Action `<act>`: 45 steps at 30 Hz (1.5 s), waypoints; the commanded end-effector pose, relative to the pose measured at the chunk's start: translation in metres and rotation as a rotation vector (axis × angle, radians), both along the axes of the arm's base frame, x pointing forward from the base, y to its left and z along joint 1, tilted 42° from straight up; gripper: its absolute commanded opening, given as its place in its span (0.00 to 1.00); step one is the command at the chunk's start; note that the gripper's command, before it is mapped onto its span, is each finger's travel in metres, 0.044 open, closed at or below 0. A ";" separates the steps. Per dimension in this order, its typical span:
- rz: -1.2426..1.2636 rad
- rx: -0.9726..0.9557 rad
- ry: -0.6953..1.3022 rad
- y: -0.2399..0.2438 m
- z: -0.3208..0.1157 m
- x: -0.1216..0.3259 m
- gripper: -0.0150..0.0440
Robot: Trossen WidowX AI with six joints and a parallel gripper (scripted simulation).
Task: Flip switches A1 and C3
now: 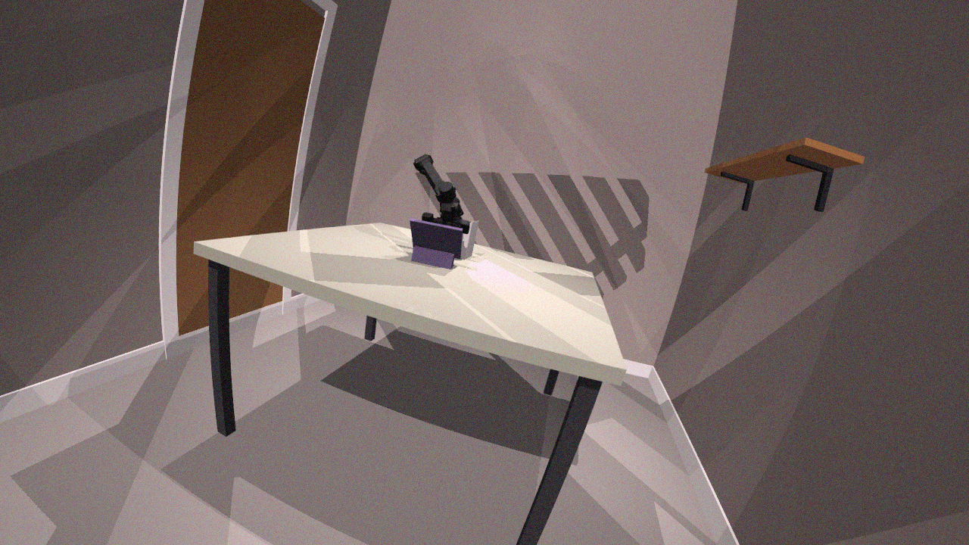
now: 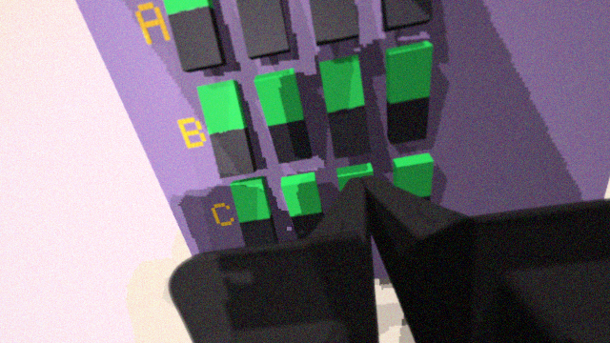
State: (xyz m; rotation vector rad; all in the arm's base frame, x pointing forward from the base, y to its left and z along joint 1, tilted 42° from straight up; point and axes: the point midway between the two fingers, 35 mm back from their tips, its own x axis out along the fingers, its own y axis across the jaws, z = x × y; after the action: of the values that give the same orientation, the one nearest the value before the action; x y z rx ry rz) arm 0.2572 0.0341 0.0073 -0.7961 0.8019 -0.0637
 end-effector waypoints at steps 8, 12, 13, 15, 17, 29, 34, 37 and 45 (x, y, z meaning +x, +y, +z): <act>0.007 -0.001 0.007 0.000 -0.002 0.000 0.25; 0.007 -0.001 0.007 0.000 -0.002 0.000 0.25; 0.007 -0.001 0.007 0.000 -0.002 0.000 0.25; 0.007 -0.001 0.007 0.000 -0.002 0.000 0.25; 0.007 -0.001 0.007 0.000 -0.002 0.000 0.25; 0.007 -0.001 0.006 -0.001 -0.003 0.002 0.25; 0.007 -0.002 0.006 -0.001 -0.004 0.002 0.25; 0.007 -0.002 0.006 -0.001 -0.004 0.002 0.25; 0.007 -0.002 0.006 -0.002 -0.005 0.003 0.25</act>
State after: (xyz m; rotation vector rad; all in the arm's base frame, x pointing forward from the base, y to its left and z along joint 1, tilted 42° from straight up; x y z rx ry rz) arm 0.2608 0.0323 0.0041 -0.7962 0.8016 -0.0637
